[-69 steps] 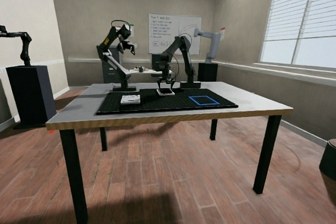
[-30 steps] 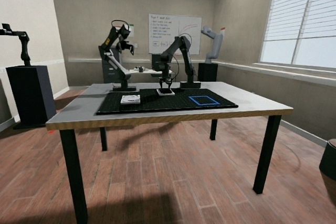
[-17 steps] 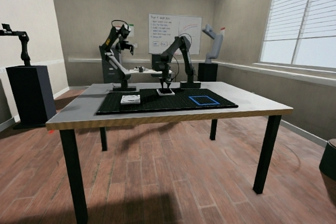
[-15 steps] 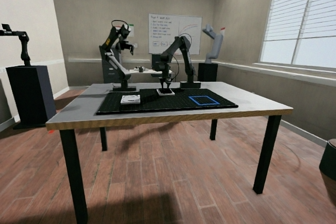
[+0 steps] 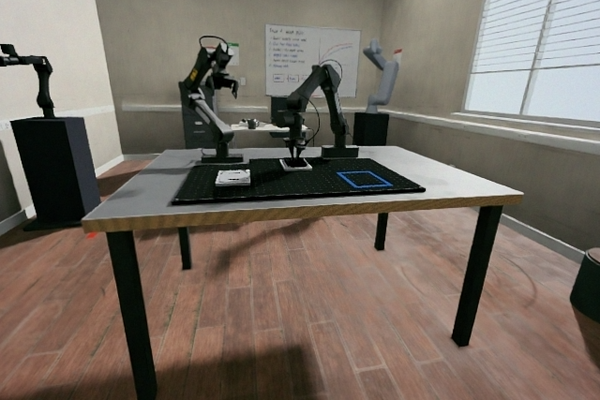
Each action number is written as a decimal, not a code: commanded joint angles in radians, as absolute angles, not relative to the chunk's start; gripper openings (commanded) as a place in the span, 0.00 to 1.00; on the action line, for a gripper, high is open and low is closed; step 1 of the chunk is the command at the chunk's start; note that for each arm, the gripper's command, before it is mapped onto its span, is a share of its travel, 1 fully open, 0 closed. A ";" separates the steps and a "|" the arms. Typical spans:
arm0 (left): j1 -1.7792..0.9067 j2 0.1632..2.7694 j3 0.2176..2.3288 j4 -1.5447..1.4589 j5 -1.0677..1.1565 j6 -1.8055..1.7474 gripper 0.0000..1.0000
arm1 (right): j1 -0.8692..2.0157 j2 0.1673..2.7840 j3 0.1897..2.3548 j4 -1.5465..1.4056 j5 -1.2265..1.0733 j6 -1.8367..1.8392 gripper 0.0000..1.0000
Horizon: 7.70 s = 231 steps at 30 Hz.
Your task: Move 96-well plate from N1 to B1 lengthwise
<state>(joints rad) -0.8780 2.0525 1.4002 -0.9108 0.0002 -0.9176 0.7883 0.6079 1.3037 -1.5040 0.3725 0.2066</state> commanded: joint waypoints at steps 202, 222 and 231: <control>-0.642 2.003 1.488 -1.053 -0.014 -0.562 0.78 | 0.557 0.656 1.296 -1.309 0.328 0.218 1.00; -0.165 2.234 1.845 -1.183 0.003 -0.180 0.78 | 0.890 1.086 1.003 -0.421 0.147 -0.010 1.00; -0.097 2.337 2.021 -1.254 -0.018 -0.172 0.78 | 0.954 1.303 0.872 -0.003 0.004 -0.138 1.00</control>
<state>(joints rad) -0.1200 2.3245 1.9656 -1.2152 -0.0025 -0.1802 0.9302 1.2545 0.9134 -0.1806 0.0685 -0.0795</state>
